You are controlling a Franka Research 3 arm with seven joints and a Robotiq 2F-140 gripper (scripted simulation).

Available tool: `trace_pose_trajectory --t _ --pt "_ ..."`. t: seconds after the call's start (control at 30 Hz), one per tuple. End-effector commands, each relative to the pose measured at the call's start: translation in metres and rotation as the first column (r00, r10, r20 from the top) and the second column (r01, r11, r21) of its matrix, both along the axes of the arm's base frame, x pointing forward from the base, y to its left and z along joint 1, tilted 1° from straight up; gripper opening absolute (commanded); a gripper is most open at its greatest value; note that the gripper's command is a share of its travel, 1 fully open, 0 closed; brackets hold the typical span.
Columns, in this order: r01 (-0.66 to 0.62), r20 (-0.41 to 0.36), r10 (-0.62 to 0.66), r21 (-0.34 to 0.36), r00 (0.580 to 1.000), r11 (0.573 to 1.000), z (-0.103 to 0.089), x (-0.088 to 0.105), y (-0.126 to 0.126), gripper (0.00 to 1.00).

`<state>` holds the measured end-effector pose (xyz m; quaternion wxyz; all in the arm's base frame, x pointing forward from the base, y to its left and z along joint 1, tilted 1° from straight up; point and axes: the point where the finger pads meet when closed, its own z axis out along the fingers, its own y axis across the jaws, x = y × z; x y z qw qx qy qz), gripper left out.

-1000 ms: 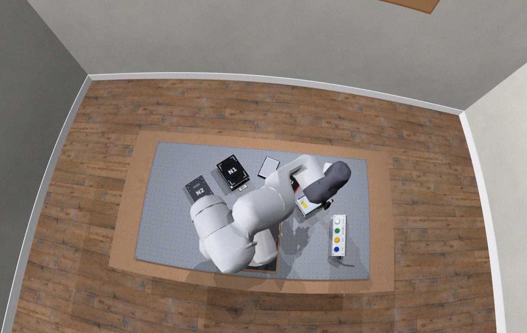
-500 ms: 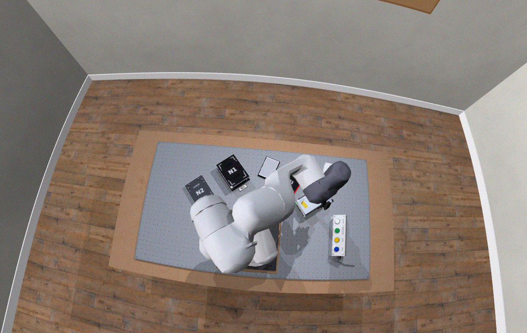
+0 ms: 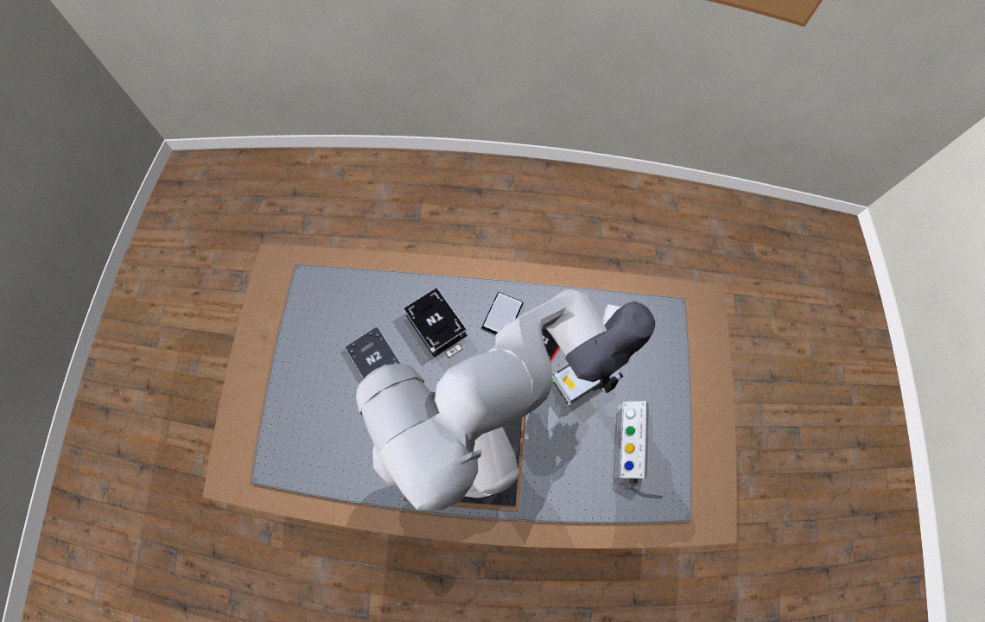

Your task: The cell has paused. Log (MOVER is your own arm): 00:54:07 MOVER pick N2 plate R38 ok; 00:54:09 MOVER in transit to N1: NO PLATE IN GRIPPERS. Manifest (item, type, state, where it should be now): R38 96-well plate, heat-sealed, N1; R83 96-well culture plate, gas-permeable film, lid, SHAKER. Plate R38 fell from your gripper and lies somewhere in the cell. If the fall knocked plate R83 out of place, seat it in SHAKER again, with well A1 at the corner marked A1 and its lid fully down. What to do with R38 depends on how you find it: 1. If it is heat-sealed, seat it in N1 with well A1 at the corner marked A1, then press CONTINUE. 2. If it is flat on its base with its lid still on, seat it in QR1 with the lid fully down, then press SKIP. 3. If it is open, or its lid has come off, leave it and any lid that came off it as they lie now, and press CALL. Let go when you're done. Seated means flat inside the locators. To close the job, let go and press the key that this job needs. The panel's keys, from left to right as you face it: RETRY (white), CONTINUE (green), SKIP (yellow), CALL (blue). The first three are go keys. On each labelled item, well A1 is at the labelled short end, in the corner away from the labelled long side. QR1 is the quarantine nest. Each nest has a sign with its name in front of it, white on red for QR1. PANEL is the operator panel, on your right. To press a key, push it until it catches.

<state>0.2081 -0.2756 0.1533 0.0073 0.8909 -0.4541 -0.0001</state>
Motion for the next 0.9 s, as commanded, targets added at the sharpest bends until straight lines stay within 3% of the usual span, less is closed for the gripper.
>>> trace_pose_trajectory --t 0.0,0.87 --pt "0.004 0.001 -0.004 -0.001 1.000 1.000 -0.004 0.001 0.000 0.70" --pt "0.004 0.001 -0.004 -0.001 1.000 1.000 -0.036 0.000 -0.001 0.70"
